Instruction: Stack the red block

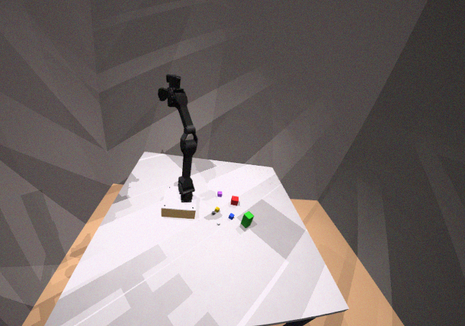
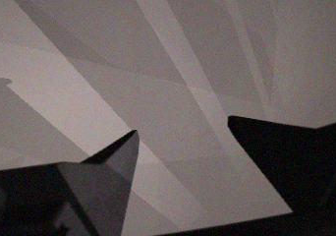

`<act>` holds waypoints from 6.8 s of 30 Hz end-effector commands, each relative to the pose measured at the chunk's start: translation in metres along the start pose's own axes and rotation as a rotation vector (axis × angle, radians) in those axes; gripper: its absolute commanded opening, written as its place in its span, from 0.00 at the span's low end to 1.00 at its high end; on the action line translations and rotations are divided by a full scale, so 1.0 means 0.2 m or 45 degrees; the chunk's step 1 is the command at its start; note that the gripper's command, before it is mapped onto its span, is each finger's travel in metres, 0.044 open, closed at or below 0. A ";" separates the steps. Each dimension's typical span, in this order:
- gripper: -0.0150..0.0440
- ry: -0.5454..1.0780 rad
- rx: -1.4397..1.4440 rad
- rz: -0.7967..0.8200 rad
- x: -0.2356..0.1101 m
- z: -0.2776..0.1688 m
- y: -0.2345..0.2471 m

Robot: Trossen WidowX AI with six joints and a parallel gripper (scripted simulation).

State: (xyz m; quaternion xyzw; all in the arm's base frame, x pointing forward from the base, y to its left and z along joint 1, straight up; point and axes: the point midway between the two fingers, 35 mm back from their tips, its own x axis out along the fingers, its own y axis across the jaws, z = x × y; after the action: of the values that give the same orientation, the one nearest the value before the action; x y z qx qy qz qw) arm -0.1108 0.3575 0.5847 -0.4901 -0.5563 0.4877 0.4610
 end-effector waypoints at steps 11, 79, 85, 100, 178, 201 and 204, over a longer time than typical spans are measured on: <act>1.00 0.252 0.254 0.223 0.20 -0.36 0.35; 1.00 3.072 2.928 -0.406 -1.91 -1.92 2.57; 1.00 3.180 3.023 -0.543 -2.00 -1.88 2.62; 1.00 3.179 3.022 -0.543 -2.01 -1.91 2.66; 0.87 3.180 3.023 -0.542 -2.01 -1.86 3.19; 0.25 3.180 3.023 -0.543 -2.01 -1.88 2.98; 0.25 3.180 3.023 -0.543 -2.01 -1.88 2.90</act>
State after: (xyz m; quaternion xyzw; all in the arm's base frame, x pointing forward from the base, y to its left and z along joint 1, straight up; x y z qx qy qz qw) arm 0.3552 0.0171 0.0111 -0.1095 -0.6911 0.1091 -0.7060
